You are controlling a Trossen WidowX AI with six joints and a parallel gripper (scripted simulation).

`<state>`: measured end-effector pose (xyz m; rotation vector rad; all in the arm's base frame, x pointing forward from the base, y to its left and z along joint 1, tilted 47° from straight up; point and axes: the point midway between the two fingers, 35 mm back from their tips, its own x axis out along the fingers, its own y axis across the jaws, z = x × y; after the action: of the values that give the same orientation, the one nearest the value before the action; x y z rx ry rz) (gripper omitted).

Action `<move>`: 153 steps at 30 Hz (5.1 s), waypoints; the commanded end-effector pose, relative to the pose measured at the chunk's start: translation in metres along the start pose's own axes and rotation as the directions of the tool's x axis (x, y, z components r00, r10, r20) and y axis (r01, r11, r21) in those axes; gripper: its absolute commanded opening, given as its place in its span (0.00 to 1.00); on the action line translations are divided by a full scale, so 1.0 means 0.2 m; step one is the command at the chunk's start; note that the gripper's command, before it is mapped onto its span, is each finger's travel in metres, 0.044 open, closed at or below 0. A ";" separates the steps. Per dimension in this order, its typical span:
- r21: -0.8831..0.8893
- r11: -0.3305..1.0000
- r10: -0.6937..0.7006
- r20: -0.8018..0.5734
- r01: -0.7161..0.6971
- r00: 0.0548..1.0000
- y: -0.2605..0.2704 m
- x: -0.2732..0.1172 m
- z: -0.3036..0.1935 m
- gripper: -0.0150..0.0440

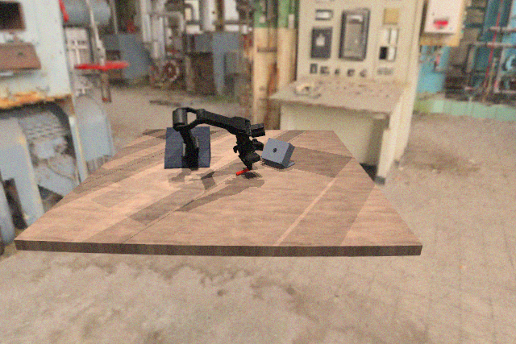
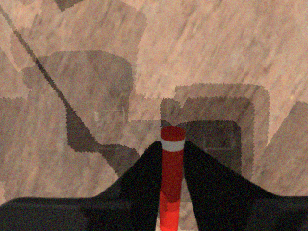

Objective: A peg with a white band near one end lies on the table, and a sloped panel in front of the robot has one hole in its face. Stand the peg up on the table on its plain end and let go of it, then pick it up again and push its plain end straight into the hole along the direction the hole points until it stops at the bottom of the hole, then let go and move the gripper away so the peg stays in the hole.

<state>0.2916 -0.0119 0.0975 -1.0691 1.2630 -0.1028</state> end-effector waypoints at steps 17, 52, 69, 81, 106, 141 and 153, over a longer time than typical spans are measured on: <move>-0.002 1.000 0.002 0.179 -0.002 0.984 0.00 -0.06 -0.03 0.34; -0.005 1.000 0.003 0.465 -0.001 0.885 0.00 -0.14 -0.12 0.34; -0.007 1.000 0.003 0.590 0.001 0.808 0.00 -0.17 -0.17 0.34; -0.008 1.000 0.003 0.670 0.002 0.742 0.00 -0.19 -0.21 0.34; -0.011 1.000 0.005 0.814 0.007 0.581 0.00 -0.21 -0.29 0.34; -0.014 1.000 0.010 0.921 0.009 0.388 0.00 -0.21 -0.39 0.34; -0.011 1.000 0.008 0.919 0.004 0.393 0.00 -0.19 -0.39 0.34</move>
<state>0.2149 -0.0355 0.1318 -0.8871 0.2038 0.4758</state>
